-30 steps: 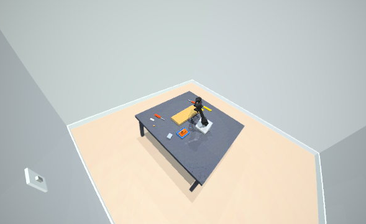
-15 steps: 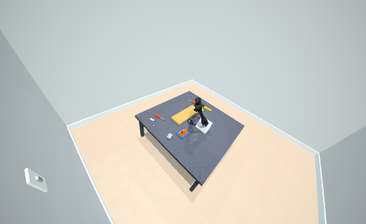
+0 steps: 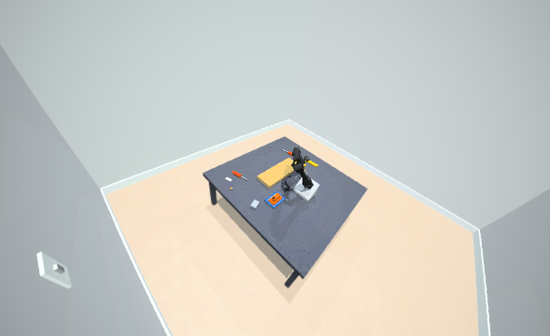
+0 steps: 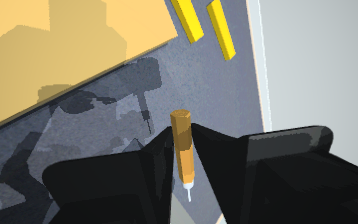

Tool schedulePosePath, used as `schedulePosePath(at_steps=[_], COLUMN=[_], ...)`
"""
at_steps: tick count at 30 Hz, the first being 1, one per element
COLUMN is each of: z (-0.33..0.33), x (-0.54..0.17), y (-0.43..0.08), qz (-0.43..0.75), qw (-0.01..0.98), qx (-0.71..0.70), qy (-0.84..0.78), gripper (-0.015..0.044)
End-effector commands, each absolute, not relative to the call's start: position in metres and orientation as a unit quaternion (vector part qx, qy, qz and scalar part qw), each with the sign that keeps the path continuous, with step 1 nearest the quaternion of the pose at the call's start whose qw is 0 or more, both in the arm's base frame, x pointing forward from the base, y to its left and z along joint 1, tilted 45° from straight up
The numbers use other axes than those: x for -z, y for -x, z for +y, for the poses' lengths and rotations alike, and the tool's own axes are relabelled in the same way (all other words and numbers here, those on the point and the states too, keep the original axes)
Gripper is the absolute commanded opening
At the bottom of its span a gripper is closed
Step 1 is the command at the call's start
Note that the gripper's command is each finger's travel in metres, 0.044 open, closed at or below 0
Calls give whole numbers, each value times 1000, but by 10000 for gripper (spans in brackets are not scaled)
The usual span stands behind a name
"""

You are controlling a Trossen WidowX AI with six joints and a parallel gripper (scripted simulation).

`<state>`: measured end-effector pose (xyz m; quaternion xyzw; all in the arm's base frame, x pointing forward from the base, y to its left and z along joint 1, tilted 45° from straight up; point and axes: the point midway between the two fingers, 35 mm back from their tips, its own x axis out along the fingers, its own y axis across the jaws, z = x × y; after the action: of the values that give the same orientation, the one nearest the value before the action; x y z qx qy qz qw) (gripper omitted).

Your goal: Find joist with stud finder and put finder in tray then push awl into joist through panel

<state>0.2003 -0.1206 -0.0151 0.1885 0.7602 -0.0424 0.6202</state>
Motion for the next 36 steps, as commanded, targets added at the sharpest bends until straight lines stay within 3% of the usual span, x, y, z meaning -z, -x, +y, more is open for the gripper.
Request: schedulePosePath(at_steps=[1, 18, 36], z=[-125, -144, -162], x=[10, -14, -41], y=[-196, -171, -144], qz=[753, 642, 395], qw=[624, 640, 648], qx=[100, 373, 598], qy=[-184, -200, -259], gripper=[0, 0, 0])
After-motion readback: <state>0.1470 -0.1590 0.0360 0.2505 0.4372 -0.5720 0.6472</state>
